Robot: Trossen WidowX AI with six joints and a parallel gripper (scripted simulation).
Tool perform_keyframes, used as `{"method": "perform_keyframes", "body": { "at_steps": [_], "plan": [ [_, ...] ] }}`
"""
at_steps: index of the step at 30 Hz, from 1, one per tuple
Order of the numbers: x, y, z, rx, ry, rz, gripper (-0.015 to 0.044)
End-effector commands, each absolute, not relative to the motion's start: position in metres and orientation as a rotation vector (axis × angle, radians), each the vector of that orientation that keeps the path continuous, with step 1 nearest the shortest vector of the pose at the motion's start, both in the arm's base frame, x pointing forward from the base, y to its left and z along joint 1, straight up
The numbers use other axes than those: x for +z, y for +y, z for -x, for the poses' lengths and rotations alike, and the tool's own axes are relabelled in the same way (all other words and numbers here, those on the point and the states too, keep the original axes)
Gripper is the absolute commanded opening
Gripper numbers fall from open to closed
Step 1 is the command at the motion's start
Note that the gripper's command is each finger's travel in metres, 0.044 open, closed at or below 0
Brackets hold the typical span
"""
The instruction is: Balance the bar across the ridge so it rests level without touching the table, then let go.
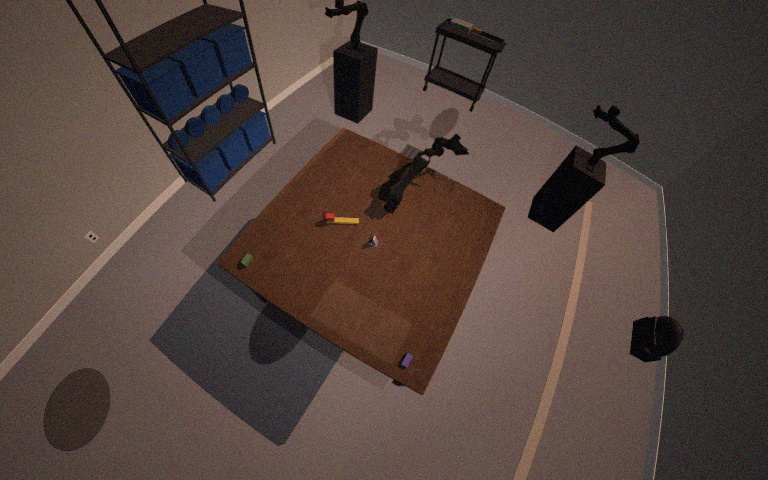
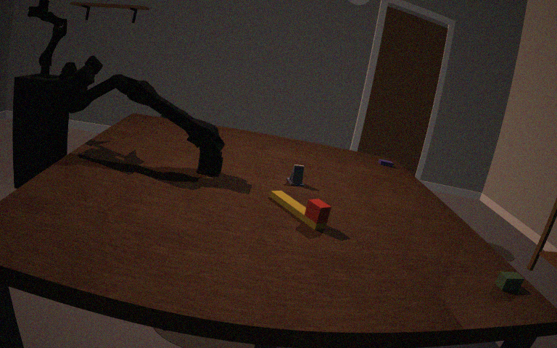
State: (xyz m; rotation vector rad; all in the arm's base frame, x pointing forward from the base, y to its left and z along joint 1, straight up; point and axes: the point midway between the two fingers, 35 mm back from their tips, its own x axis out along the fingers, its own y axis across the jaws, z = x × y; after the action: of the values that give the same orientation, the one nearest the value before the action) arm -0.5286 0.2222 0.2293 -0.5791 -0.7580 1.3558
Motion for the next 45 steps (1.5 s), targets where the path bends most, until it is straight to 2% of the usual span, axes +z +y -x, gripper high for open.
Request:
{"method": "perform_keyframes", "body": {
  "at_steps": [1, 3, 4, 24, 45],
  "plan": [
    [0.229, 0.223, 0.528, 1.355, -0.759, 0.58, 0.0374],
    [0.231, 0.228, 0.527, 1.345, -0.765, 0.587, 0.0321],
    [0.232, 0.232, 0.525, 1.336, -0.77, 0.592, 0.0315],
    [0.251, 0.333, 0.493, 1.129, -1.027, 0.804, 0.0315],
    [0.265, 0.452, 0.406, 0.946, -1.085, 1.021, 0.0315]
  ]
}}
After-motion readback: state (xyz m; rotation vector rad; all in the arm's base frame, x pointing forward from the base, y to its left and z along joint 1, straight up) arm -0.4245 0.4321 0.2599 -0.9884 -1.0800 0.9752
